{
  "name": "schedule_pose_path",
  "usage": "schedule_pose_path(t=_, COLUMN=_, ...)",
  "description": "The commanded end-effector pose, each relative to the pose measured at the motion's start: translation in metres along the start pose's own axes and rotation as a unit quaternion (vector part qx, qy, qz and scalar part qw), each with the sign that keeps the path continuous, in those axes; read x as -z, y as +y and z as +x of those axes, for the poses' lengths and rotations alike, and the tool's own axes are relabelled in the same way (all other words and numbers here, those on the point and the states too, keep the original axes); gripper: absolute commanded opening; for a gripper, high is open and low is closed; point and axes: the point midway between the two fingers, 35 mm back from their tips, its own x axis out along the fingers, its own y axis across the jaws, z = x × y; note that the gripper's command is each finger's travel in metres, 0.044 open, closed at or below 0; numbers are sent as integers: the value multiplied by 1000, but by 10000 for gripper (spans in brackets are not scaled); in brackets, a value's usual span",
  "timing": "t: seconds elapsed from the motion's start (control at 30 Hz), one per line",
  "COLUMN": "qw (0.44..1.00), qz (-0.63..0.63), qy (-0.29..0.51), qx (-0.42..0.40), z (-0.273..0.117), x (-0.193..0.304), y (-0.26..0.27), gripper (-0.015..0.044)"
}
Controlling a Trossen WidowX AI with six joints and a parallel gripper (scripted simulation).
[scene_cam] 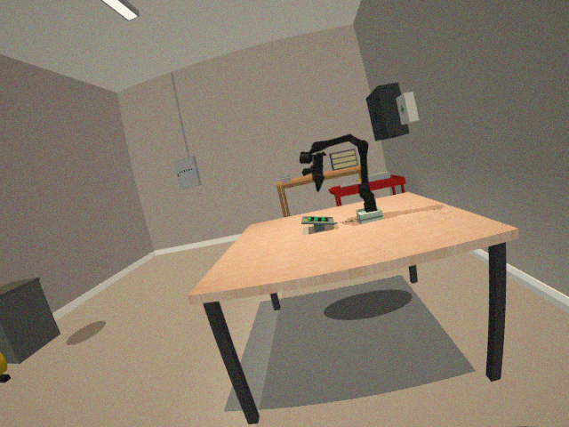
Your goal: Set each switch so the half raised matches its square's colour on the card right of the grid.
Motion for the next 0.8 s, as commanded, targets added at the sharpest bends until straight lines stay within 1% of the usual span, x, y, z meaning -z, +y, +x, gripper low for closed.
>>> schedule_pose_path(t=0.0, qw=1000, qz=0, qy=0, qx=0, z=2, x=-1, y=1, gripper=374)
schedule_pose_path(t=0.07, qw=1000, qz=4, qy=0, qx=1, z=22, x=-10, y=11, gripper=321)
schedule_pose_path(t=0.17, qw=1000, qz=14, qy=-1, qx=2, z=69, x=-26, y=40, gripper=242)
schedule_pose_path(t=0.23, qw=1000, qz=18, qy=-2, qx=3, z=88, x=-29, y=54, gripper=190)
schedule_pose_path(t=0.47, qw=1000, qz=18, qy=-2, qx=3, z=91, x=-29, y=56, gripper=6)
schedule_pose_path(t=0.53, qw=1000, qz=18, qy=-5, qx=3, z=99, x=-29, y=56, gripper=0)
schedule_pose_path(t=0.63, qw=1000, qz=18, qy=-14, qx=3, z=124, x=-28, y=56, gripper=0)
schedule_pose_path(t=0.77, qw=1000, qz=18, qy=-15, qx=3, z=126, x=-28, y=56, gripper=0)
